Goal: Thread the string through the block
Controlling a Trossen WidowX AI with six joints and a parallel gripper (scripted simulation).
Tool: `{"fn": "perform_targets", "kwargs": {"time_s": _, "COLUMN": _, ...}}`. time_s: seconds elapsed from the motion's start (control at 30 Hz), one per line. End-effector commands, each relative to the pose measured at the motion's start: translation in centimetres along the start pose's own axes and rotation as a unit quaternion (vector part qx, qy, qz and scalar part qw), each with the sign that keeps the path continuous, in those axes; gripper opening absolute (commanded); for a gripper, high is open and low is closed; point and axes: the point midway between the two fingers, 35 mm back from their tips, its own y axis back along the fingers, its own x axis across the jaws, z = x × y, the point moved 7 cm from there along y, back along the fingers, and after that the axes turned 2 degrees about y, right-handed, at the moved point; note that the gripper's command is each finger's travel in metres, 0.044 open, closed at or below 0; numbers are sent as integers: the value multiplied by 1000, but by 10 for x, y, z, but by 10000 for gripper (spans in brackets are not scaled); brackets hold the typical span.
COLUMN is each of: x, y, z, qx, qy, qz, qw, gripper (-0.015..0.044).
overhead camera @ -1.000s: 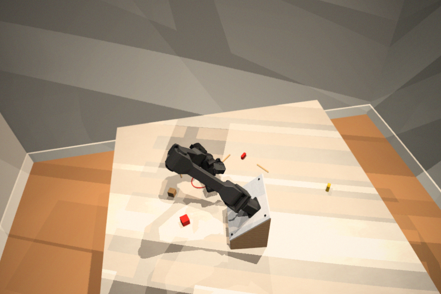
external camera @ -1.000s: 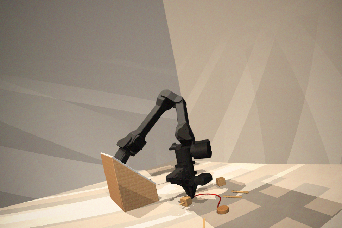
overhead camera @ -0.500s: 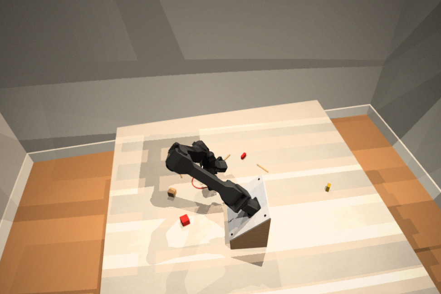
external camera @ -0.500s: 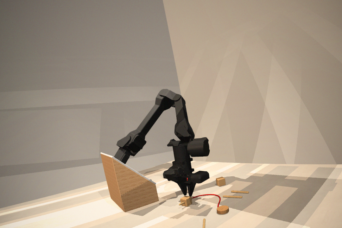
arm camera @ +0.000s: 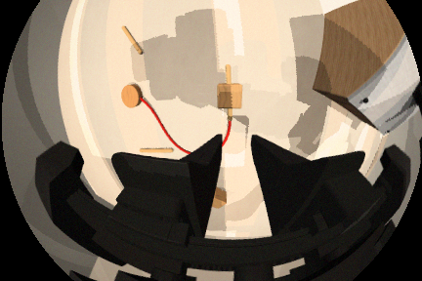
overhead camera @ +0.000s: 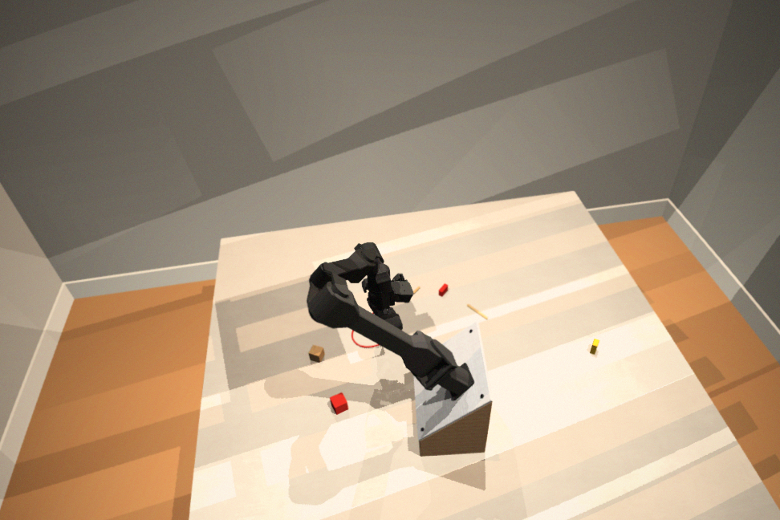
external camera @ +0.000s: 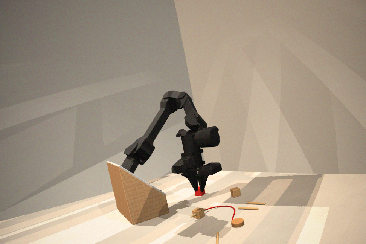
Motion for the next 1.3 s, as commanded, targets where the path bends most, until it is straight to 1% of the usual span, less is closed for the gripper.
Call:
{"fn": "perform_targets", "kwargs": {"time_s": 0.0, "x": 0, "y": 0, "z": 1, "qx": 0, "qy": 31, "qz": 0, "qw": 1000, "gripper": 120}}
{"fn": "perform_targets", "kwargs": {"time_s": 0.13, "x": 1, "y": 0, "z": 7, "qx": -1, "qy": 210, "qz": 0, "qw": 978, "gripper": 120}}
{"fn": "perform_targets", "kwargs": {"time_s": 0.27, "x": 2, "y": 0, "z": 13, "qx": -2, "qy": 389, "qz": 0, "qw": 921, "gripper": 120}}
{"fn": "perform_targets", "kwargs": {"time_s": 0.4, "x": 2, "y": 0, "z": 20, "qx": -3, "qy": 555, "qz": -1, "qw": 832, "gripper": 120}}
{"fn": "perform_targets", "kwargs": {"time_s": 0.53, "x": 3, "y": 1, "z": 26, "qx": -3, "qy": 698, "qz": -2, "qw": 716, "gripper": 120}}
{"fn": "perform_targets", "kwargs": {"time_s": 0.7, "x": 3, "y": 1, "z": 32, "qx": -4, "qy": 782, "qz": -2, "qw": 623, "gripper": 120}}
{"fn": "perform_targets", "kwargs": {"time_s": 0.87, "x": 3, "y": 1, "z": 36, "qx": -4, "qy": 856, "qz": -3, "qw": 517, "gripper": 120}}
{"fn": "perform_targets", "kwargs": {"time_s": 1.07, "x": 3, "y": 2, "z": 41, "qx": -4, "qy": 925, "qz": -4, "qw": 381, "gripper": 120}}
{"fn": "perform_targets", "kwargs": {"time_s": 1.27, "x": 3, "y": 2, "z": 46, "qx": -4, "qy": 972, "qz": -4, "qw": 233, "gripper": 120}}
